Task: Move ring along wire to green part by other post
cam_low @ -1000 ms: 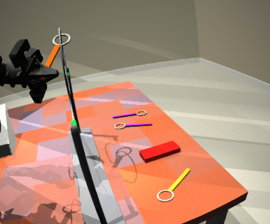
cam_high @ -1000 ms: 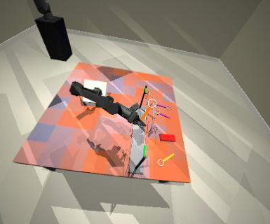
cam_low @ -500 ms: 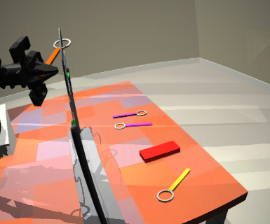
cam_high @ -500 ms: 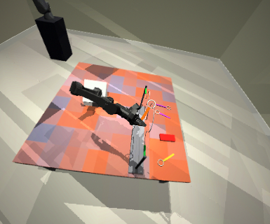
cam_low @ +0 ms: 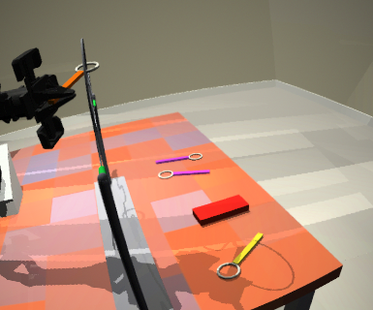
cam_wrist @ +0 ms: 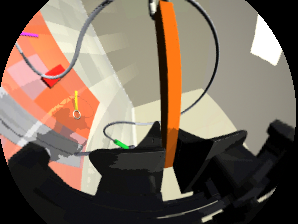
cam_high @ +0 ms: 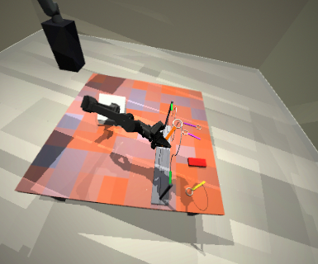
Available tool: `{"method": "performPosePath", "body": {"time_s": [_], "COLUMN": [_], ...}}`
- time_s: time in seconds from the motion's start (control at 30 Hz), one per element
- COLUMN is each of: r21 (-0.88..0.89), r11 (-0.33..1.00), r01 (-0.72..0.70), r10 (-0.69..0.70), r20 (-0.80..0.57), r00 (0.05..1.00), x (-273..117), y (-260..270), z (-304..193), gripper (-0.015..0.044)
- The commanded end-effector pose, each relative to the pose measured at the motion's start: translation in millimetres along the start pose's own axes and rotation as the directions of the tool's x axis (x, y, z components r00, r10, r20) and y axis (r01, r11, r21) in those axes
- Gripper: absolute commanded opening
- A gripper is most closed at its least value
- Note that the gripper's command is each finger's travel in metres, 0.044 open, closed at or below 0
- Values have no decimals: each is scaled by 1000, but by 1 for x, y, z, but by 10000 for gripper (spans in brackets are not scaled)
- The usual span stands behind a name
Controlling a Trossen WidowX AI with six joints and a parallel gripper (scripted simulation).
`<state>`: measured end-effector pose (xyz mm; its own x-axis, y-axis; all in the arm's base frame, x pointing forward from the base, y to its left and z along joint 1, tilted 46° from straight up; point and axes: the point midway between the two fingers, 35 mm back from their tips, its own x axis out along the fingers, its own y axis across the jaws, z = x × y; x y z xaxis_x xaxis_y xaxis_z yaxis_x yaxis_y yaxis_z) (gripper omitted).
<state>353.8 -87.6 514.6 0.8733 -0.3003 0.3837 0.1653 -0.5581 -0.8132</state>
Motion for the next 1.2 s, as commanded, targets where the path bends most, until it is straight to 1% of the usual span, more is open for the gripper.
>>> {"method": "performPosePath", "body": {"time_s": [0.0,0.57,1.17], "r21": [-51,-233,-411], "r11": [998,963,878], "r01": [34,138,245], "r10": [-34,-134,-229], "r20": [-6,30,88], "r00": [999,990,969], "x": [-2,-2,-3], "y": [-5,-11,-18], "z": [-1,0,2], "gripper": [-150,-150,-150]}}
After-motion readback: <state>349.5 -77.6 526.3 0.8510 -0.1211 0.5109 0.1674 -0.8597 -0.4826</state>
